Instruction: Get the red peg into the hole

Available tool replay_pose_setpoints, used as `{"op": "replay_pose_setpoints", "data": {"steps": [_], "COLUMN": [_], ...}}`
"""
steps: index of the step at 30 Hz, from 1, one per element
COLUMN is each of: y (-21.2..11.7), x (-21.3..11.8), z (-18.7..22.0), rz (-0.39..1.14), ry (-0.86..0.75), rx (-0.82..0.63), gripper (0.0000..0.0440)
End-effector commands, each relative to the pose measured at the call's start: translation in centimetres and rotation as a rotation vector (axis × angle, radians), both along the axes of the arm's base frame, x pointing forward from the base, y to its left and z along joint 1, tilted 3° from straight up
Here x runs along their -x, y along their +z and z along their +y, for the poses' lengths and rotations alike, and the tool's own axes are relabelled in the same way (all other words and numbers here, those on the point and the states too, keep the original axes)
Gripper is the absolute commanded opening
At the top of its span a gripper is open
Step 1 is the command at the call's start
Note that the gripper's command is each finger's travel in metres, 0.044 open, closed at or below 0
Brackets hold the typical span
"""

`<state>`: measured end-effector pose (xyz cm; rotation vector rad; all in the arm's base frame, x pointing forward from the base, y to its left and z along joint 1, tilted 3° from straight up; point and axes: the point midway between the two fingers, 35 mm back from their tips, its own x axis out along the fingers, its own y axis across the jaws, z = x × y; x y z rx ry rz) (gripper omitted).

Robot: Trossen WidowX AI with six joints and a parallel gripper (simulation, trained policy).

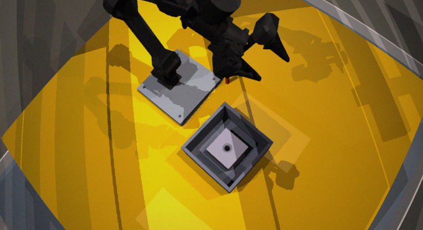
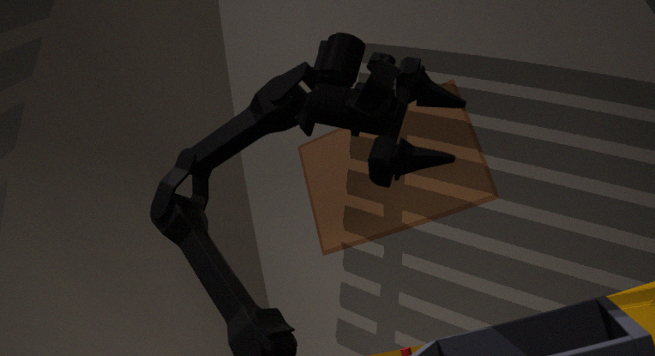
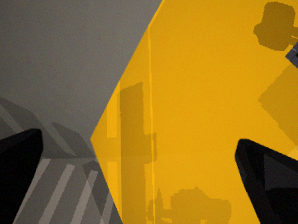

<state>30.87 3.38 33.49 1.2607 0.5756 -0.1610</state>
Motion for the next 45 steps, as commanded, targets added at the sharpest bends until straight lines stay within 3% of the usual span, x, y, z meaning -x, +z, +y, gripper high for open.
{"op": "replay_pose_setpoints", "data": {"steps": [1,12,26,35,45], "y": [-3.2,-11.1,-18.3,-22.5,-27.4], "x": [0.4,4.1,10.8,13.0,13.4], "z": [0.7,3.3,6.2,7.6,8.1], "rz": [0.121,0.481,0.875,0.983,0.969], "ry": [0.006,0.073,0.193,0.228,0.236], "rx": [0.019,0.139,0.349,0.446,0.523], "gripper": [0.0440,0.0440,0.0440,0.0440,0.0437]}}
